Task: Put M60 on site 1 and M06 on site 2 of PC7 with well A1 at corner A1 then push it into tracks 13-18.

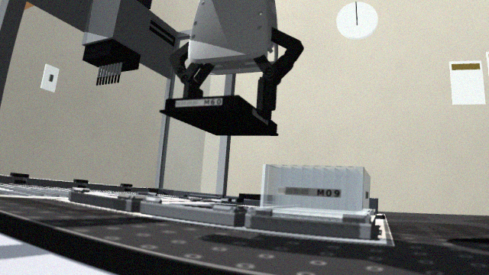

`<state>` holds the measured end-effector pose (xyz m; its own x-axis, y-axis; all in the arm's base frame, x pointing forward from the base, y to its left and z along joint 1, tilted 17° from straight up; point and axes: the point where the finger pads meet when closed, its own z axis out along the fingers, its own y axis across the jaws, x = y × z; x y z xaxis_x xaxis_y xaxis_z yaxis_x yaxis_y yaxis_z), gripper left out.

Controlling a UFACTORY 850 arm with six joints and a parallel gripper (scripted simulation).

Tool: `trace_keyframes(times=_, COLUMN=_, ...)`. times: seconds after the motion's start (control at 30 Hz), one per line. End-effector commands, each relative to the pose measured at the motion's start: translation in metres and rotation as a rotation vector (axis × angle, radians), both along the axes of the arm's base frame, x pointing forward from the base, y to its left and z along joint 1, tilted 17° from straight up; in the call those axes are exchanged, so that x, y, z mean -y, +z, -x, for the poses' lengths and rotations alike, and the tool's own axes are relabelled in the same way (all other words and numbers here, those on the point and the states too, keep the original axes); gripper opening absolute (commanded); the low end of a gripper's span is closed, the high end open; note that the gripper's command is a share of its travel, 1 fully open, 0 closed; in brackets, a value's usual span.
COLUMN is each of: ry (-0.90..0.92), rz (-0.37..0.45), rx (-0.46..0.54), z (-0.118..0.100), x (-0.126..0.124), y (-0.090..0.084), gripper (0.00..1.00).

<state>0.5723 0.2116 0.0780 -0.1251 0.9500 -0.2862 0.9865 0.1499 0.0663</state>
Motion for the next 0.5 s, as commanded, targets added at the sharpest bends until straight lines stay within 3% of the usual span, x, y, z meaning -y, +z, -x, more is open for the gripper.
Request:
trace_keyframes(times=0.0, ry=0.0, rz=-0.001, rx=0.002, z=0.0, x=-0.002, y=0.006, gripper=0.0)
trace_keyframes(times=0.47, ry=0.0, rz=-0.001, rx=0.002, z=0.002, x=-0.007, y=0.023, gripper=0.0)
